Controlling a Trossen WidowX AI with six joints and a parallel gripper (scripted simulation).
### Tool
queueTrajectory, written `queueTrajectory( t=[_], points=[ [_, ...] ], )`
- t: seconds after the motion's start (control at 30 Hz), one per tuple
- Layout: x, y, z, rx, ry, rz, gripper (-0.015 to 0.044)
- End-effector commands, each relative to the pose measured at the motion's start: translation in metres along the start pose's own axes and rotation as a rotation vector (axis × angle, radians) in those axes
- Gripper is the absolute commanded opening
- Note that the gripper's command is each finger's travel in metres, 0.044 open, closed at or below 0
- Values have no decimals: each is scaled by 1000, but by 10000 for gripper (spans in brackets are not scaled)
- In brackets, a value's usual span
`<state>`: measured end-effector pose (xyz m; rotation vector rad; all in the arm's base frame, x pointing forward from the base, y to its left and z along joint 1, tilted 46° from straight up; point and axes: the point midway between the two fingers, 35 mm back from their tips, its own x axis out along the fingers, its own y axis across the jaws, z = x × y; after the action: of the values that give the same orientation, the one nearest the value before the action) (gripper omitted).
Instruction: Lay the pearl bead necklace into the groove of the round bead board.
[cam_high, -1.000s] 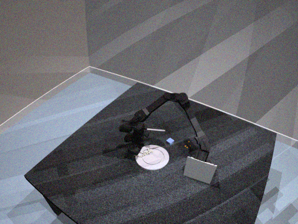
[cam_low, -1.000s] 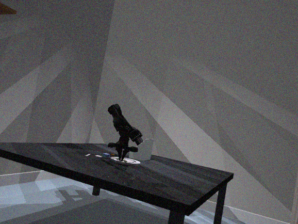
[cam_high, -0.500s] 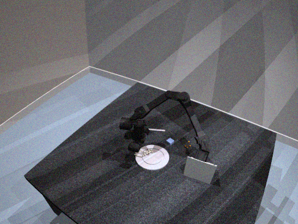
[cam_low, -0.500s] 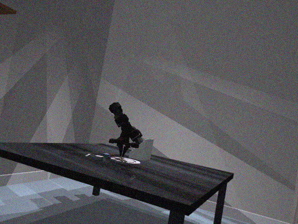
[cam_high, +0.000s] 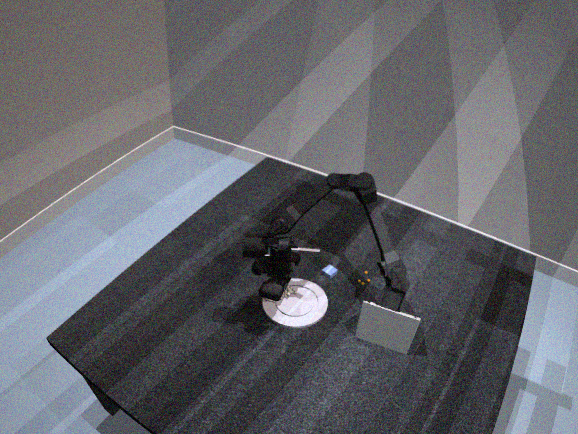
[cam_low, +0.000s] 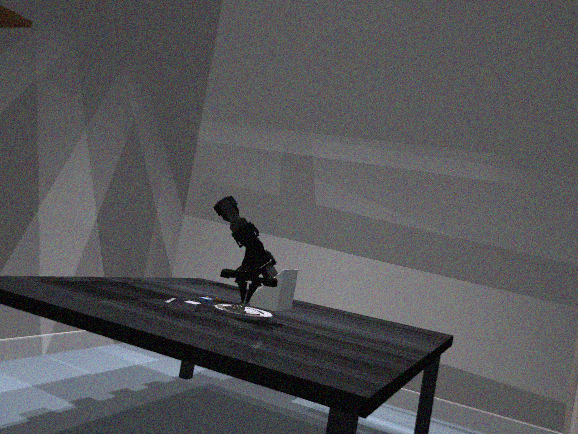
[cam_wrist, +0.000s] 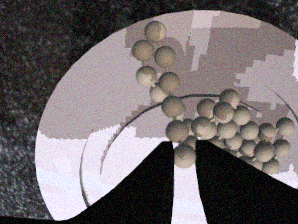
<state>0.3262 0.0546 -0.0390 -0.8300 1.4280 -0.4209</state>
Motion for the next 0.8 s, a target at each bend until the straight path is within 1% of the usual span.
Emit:
queueTrajectory(
  t=[0.0, 0.13, 0.57, 0.77],
  points=[
    [2, 4, -12, -1, 8, 3, 0],
    [3, 4, -12, -1, 8, 3, 0],
    [24, 4, -12, -1, 8, 2, 0],
    [25, 4, -12, -1, 8, 2, 0]
  ],
)
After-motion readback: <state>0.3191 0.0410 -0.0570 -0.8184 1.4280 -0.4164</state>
